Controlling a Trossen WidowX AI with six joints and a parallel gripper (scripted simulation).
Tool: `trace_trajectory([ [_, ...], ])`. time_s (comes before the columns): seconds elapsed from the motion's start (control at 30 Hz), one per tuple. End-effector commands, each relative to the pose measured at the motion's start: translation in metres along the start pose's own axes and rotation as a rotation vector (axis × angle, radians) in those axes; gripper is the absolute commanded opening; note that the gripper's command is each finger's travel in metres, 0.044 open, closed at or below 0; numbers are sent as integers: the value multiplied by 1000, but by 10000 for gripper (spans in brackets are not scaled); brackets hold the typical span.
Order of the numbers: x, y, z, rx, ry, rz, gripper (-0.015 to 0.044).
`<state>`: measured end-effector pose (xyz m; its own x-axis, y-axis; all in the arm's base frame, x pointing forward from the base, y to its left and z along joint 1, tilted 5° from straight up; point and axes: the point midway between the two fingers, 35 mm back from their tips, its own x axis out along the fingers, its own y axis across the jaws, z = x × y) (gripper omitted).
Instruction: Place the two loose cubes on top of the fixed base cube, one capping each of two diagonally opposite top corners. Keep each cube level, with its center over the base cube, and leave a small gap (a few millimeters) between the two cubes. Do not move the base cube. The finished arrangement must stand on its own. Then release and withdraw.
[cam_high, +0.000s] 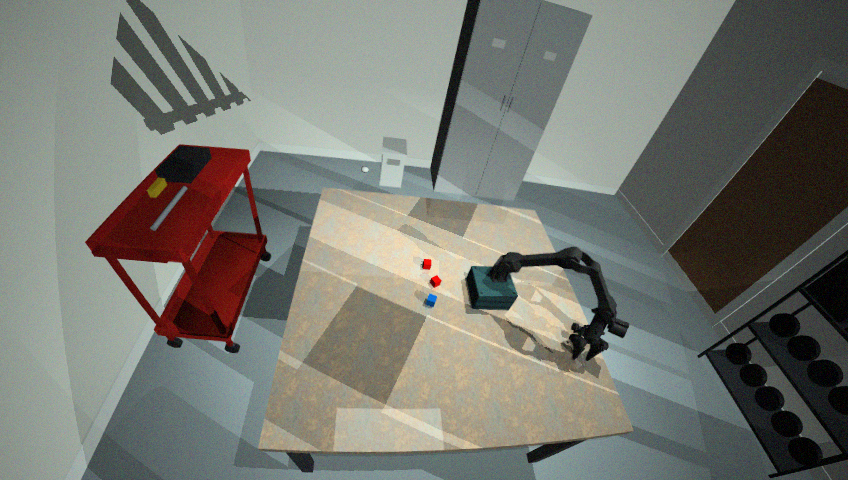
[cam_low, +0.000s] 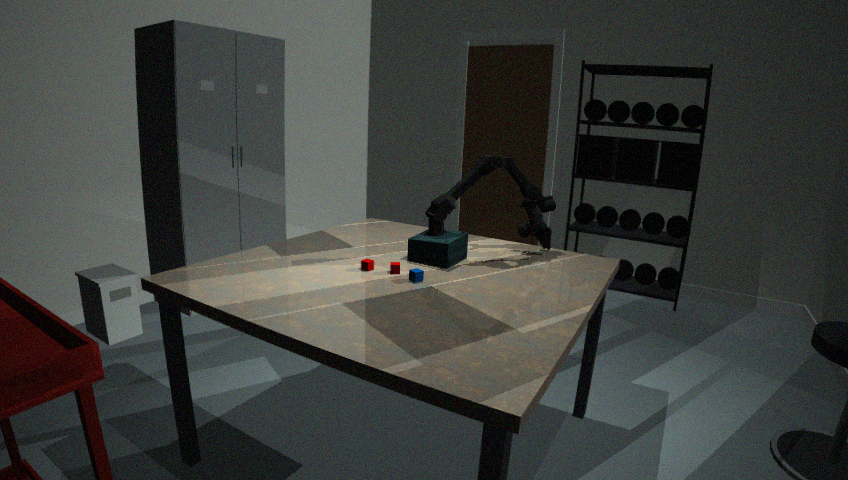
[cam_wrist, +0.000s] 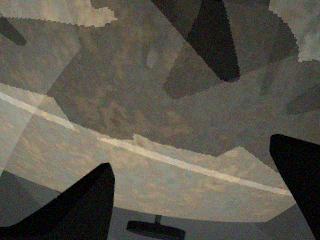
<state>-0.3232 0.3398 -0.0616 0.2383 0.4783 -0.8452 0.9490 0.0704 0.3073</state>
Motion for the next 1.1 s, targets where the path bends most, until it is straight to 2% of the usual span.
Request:
trace_trajectory([
  [0.0, 1, 2, -1, 10, -2, 1, 374],
  [0.13, 13, 39, -18, 213, -41, 31, 269],
  [0.17, 16, 50, -22, 274, -52, 40, 265],
  [0.6, 49, 205, -50, 1071, -156, 195, 265],
  [1.07, 56, 365, -20, 1932, -184, 422, 265],
])
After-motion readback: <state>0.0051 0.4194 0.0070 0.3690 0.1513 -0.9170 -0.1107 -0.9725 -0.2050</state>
